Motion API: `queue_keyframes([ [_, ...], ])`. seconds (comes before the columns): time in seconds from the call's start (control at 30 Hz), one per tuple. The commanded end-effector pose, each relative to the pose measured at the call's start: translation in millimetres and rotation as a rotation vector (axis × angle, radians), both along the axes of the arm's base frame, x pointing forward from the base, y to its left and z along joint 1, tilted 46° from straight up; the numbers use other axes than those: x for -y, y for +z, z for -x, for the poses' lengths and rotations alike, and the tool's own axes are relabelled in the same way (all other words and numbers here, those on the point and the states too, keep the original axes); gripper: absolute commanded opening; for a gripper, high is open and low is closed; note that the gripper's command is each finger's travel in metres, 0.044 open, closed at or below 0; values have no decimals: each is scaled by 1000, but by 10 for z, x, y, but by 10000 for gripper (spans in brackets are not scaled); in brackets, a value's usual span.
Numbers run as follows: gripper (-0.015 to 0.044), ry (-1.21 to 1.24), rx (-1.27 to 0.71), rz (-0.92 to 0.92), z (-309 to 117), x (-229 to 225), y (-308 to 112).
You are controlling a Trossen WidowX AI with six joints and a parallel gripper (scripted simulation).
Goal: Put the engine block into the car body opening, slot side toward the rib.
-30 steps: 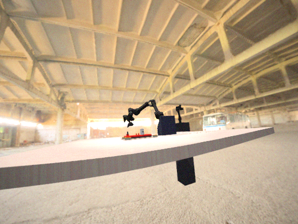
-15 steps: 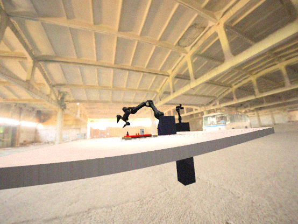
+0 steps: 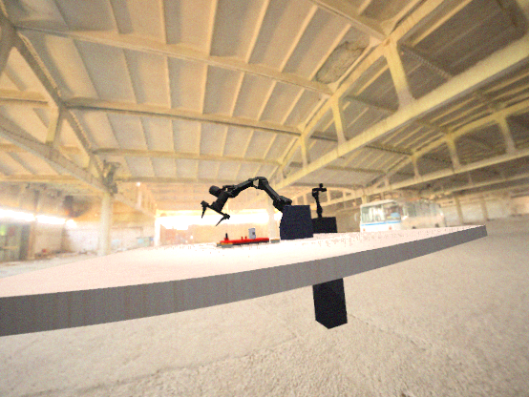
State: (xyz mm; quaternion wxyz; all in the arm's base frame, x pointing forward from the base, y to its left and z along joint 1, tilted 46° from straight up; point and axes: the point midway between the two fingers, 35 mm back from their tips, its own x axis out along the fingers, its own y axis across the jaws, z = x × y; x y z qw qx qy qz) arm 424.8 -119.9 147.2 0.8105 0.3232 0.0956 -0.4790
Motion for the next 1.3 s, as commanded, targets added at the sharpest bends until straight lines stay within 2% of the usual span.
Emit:
queue_keyframes([
  [0.0,440,80,-137,-10,-8,-285,-285],
  [0.67,440,387,-744,34,496,-1401,-1338],
  [1.27,440,579,-1289,199,1355,-1993,-1833],
])
